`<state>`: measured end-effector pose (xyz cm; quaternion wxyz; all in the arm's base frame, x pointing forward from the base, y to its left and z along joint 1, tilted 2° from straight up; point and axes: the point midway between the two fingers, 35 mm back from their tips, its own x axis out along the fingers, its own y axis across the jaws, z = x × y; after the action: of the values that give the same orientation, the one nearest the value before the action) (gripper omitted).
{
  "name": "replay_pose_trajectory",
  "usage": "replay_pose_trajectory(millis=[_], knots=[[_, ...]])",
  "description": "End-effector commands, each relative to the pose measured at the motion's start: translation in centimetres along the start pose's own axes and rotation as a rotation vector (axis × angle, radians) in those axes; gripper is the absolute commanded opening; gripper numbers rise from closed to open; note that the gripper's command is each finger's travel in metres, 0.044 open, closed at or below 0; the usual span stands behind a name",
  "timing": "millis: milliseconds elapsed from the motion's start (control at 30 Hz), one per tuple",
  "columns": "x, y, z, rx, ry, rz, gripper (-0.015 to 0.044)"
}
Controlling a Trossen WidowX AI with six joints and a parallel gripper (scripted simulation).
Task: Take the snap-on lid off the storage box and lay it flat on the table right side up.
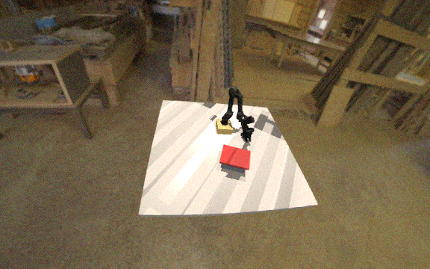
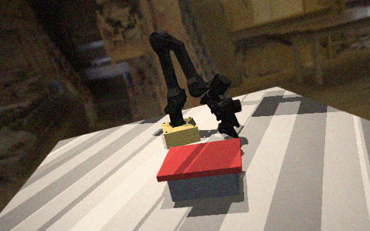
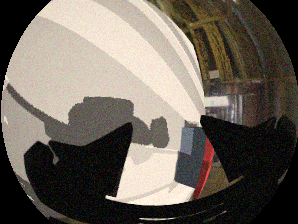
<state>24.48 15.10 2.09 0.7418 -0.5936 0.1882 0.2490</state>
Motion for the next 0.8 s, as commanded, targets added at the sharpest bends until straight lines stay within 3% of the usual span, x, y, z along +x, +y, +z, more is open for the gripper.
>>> replay_pose_trajectory(millis=[0,200,300,567,767], knots=[[0.0,-0.2,0.1,0.000,0.000,0.000,0.0374],[-2.8,-5.6,2.6,0.001,-0.001,-0.002,0.0235],[-5.7,-8.7,3.0,0.001,-0.001,-0.002,0.0235],[-7.5,-11.6,4.1,0.013,0.003,0.004,0.0235],[-6.8,-12.7,1.8,0.579,0.084,-0.033,0.0235]])
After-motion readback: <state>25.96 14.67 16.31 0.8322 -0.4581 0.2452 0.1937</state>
